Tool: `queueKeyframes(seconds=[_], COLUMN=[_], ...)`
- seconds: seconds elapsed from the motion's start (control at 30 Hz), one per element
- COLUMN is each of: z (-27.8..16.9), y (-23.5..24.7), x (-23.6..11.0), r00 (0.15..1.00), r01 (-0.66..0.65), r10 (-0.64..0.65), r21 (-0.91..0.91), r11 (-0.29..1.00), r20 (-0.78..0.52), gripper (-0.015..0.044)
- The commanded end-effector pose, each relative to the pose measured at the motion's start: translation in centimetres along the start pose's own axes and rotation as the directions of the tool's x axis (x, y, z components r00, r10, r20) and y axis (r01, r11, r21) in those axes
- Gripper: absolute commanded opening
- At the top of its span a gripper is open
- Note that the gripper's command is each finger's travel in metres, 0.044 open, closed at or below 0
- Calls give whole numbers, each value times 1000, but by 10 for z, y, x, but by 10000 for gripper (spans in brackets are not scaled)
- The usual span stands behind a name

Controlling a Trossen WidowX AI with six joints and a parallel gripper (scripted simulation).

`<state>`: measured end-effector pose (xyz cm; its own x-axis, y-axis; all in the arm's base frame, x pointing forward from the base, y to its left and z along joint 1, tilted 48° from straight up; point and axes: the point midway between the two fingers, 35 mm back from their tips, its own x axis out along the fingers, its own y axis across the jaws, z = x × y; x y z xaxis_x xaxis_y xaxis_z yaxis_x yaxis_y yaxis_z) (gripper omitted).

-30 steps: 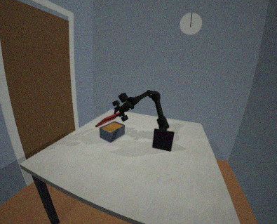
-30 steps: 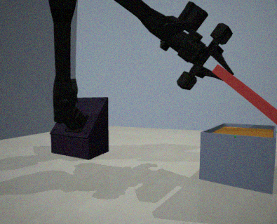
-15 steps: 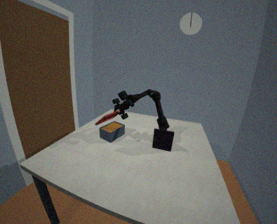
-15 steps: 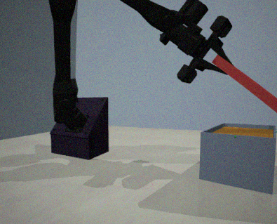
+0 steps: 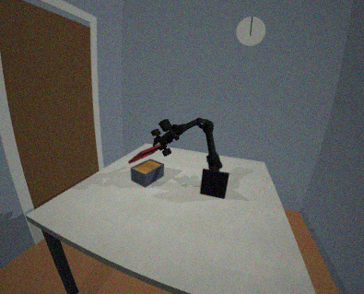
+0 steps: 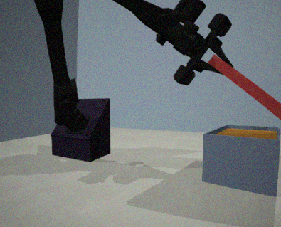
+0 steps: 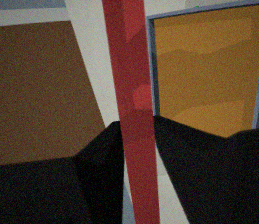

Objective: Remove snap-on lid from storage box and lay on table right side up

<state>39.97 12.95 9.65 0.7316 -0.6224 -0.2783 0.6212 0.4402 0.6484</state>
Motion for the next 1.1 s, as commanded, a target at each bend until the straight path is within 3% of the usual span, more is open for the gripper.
queueKeyframes(seconds=[0.0,1.07], z=[7,70], y=[0,-4], x=[-1,-6], r00=[1000,1000], r01=[-2,-2], r10=[2,2], r21=[3,-1], r11=[1000,1000], r20=[-3,-2], gripper=[0,0])
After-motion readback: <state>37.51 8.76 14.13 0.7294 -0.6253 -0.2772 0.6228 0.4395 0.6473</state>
